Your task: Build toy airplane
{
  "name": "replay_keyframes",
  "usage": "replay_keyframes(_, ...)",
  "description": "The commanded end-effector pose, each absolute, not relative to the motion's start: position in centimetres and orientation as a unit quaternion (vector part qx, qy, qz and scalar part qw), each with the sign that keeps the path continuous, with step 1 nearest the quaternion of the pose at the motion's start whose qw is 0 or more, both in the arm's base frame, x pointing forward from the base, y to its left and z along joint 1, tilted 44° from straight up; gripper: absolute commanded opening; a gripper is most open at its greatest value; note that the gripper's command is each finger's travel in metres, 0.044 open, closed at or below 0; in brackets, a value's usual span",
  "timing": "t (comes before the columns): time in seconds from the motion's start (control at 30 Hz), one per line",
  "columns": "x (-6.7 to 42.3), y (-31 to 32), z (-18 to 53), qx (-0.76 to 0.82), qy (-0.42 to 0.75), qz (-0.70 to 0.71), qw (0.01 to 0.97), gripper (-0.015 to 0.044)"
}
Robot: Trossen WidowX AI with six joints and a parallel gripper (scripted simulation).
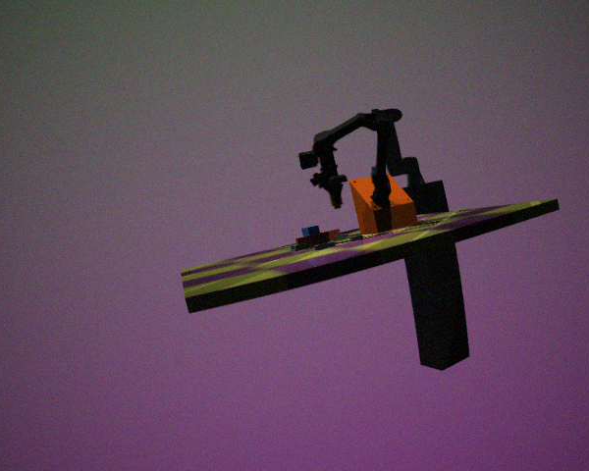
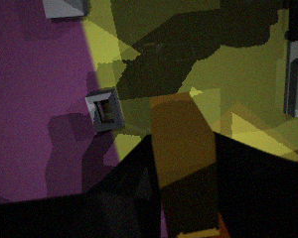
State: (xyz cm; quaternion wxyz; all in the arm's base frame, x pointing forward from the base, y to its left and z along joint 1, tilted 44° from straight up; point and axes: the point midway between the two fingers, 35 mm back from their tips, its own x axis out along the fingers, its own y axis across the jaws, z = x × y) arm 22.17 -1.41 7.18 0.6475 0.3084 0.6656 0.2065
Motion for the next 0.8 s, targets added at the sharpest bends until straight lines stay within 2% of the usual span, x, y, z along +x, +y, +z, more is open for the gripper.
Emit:
replay_keyframes(0.0, 22.4, -2.4, 6.2, 0.306, 0.666, 0.204, 0.649, 0.0000)
replay_keyframes(0.77, 22.1, -6.9, 0.4, 0.313, 0.667, 0.192, 0.649, 0.0000)
